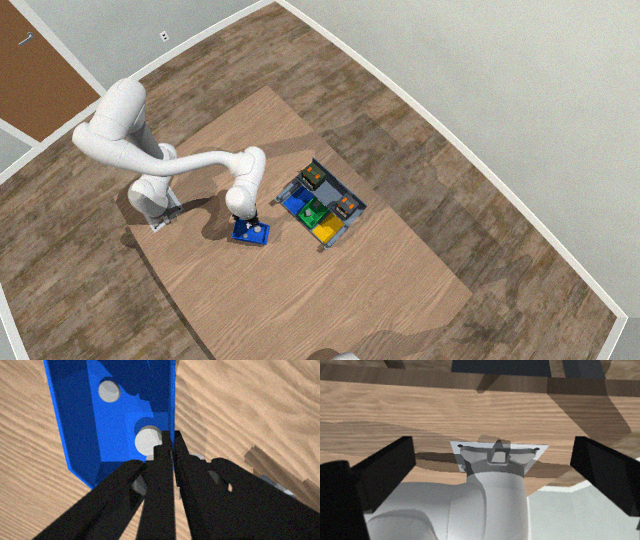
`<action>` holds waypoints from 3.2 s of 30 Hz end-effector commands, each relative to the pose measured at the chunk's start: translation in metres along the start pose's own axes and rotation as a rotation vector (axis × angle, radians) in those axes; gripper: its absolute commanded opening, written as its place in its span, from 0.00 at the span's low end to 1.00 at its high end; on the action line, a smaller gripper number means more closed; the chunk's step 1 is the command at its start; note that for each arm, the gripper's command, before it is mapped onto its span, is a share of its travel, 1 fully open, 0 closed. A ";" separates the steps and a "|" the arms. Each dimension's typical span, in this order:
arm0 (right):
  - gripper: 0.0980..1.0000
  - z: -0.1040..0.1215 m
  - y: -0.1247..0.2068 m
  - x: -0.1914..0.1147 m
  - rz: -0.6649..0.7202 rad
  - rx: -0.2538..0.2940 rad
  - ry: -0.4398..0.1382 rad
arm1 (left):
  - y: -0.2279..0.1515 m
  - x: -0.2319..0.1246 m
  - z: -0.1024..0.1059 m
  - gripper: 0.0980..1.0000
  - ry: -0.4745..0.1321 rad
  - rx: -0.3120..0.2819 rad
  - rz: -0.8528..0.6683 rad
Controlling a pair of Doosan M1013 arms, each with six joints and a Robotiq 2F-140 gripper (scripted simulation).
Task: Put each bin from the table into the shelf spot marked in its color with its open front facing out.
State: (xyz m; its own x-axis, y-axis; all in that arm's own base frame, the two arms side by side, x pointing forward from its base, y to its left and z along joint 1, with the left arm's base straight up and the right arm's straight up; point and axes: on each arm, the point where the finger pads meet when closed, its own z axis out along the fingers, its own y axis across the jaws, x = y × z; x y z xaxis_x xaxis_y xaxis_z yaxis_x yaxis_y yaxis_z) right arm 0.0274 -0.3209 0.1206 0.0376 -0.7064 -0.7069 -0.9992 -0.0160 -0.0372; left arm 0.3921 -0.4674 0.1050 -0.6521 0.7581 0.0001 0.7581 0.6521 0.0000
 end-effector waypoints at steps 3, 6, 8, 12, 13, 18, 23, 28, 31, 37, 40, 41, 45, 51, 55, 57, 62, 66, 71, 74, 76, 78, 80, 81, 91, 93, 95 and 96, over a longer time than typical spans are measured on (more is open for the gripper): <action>1.00 0.000 0.000 0.000 0.000 0.000 0.001 | 0.000 -0.002 -0.001 0.00 -0.001 0.000 0.029; 1.00 0.000 0.000 0.000 0.000 0.000 0.001 | -0.001 -0.003 -0.001 0.00 -0.001 0.000 0.052; 1.00 0.000 0.000 0.000 0.000 0.000 0.001 | -0.001 -0.003 -0.001 0.00 -0.001 0.000 0.067; 1.00 0.000 0.000 0.000 0.000 0.000 0.001 | -0.002 -0.004 -0.001 0.00 -0.001 0.000 0.097; 1.00 0.000 0.000 0.000 0.000 0.000 0.001 | -0.002 -0.005 -0.001 0.00 -0.001 0.000 0.105; 1.00 0.000 0.000 0.000 0.000 0.000 0.001 | -0.002 -0.006 -0.001 0.00 -0.001 0.000 0.128; 1.00 0.000 0.000 0.000 0.000 0.000 0.001 | -0.003 -0.007 -0.001 0.00 -0.001 0.000 0.168; 1.00 0.000 0.000 0.000 0.000 0.000 0.001 | -0.004 -0.009 0.000 0.00 -0.001 0.000 0.207; 1.00 0.000 0.000 0.000 0.000 0.000 0.001 | -0.004 -0.010 0.000 0.00 -0.001 0.000 0.232; 1.00 0.000 0.000 0.000 0.000 0.000 0.001 | -0.005 -0.011 0.000 0.00 -0.001 0.000 0.264; 1.00 0.000 0.000 0.000 0.000 0.000 0.001 | -0.005 -0.012 0.000 0.00 -0.001 0.000 0.289; 1.00 0.000 0.000 0.000 0.000 0.000 0.001 | -0.005 -0.012 0.000 0.00 -0.001 0.000 0.297; 1.00 0.000 0.000 0.000 0.000 0.000 0.001 | -0.006 -0.014 0.000 0.00 -0.001 0.000 0.330; 1.00 0.000 0.000 0.000 0.000 0.000 0.001 | -0.007 -0.015 0.000 0.00 -0.001 0.000 0.363; 1.00 0.000 0.000 0.000 0.000 0.000 0.001 | -0.007 -0.016 0.000 0.00 -0.001 0.000 0.397; 1.00 0.000 0.000 0.000 0.000 0.000 0.001 | -0.007 -0.017 0.000 0.00 -0.001 0.000 0.414; 1.00 0.000 0.000 0.000 0.000 0.000 0.001 | -0.008 -0.019 0.000 0.00 -0.001 0.000 0.456; 1.00 0.000 0.000 0.000 0.000 0.000 0.001 | -0.009 -0.020 0.000 0.00 -0.001 0.000 0.482; 1.00 0.000 0.000 0.000 0.000 0.000 0.001 | -0.009 -0.021 0.000 0.00 -0.001 0.000 0.516; 1.00 0.000 0.000 0.000 0.000 0.000 0.001 | -0.010 -0.022 0.000 0.00 -0.001 0.000 0.542; 1.00 0.000 0.000 0.000 0.000 0.000 0.001 | -0.010 -0.023 0.000 0.00 -0.001 0.000 0.559; 1.00 0.000 0.000 0.000 0.000 0.000 0.001 | -0.010 -0.024 0.000 0.00 -0.001 -0.001 0.577; 1.00 0.000 0.000 0.000 0.000 0.000 0.001 | -0.011 -0.024 0.000 0.00 -0.001 -0.001 0.594; 1.00 0.000 0.000 0.000 0.000 0.000 0.001 | -0.011 -0.025 0.000 0.00 -0.001 -0.001 0.603; 1.00 0.000 0.000 0.000 0.000 0.000 0.001 | -0.012 -0.028 0.000 0.00 -0.001 -0.001 0.672; 1.00 0.000 0.000 0.000 0.000 0.000 0.001 | -0.012 -0.028 0.000 0.00 -0.001 -0.001 0.690; 1.00 0.000 0.000 0.000 0.000 0.000 0.001 | -0.013 -0.029 0.000 0.00 -0.001 -0.001 0.707; 1.00 0.000 0.000 0.000 0.000 0.000 0.001 | -0.013 -0.029 0.000 0.00 -0.001 -0.001 0.716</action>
State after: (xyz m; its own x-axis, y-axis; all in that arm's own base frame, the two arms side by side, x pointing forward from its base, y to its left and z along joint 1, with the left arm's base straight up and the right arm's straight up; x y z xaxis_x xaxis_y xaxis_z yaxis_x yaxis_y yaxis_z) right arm 0.0274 -0.3209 0.1206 0.0376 -0.7064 -0.7069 -0.9992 -0.0160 -0.0372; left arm 0.4010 -0.4973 0.1041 -0.0078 1.0000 0.0001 1.0000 0.0078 0.0000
